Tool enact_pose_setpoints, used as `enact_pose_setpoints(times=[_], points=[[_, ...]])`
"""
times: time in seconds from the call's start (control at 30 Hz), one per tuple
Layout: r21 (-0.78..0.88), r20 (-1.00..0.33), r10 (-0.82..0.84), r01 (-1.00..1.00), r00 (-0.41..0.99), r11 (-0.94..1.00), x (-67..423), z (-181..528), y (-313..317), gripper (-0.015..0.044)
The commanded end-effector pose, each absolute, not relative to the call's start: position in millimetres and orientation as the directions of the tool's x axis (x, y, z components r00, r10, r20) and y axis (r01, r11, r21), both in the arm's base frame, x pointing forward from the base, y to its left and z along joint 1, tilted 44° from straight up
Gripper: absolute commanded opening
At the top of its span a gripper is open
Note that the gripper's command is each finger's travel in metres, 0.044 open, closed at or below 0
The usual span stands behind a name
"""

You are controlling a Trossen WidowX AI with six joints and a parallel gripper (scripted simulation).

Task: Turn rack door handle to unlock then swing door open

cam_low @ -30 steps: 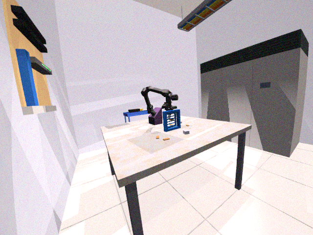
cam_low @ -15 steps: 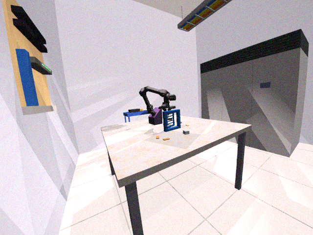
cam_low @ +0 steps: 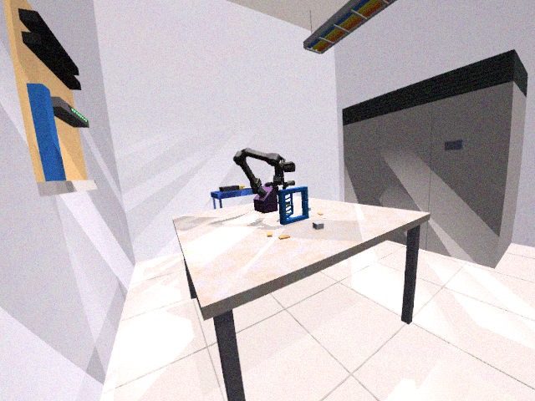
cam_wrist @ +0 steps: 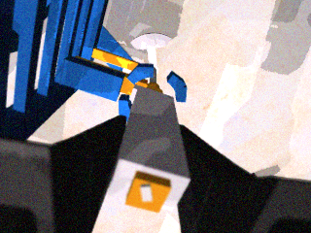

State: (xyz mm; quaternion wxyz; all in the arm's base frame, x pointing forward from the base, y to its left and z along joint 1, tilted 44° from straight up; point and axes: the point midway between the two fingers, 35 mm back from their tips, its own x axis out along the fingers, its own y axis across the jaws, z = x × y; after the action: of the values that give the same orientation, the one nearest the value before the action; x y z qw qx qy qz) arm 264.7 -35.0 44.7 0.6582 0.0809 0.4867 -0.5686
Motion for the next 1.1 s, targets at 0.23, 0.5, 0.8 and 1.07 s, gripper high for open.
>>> enact_pose_setpoints(times=[0.23,0.5,0.8,1.07], points=[[-0.547,-0.727,-0.676,0.695,-0.119,0.466,250.0,59.7,-49.8,0.0014],[-0.595,-0.727,-0.676,0.602,-0.12,0.533,243.1,70.2,-59.8,0.0014],[-0.636,-0.726,-0.677,0.49,-0.12,0.596,237.5,82.1,-71.6,0.0014],[-0.663,-0.726,-0.677,0.384,-0.12,0.643,234.4,92.7,-82.4,0.0014]])
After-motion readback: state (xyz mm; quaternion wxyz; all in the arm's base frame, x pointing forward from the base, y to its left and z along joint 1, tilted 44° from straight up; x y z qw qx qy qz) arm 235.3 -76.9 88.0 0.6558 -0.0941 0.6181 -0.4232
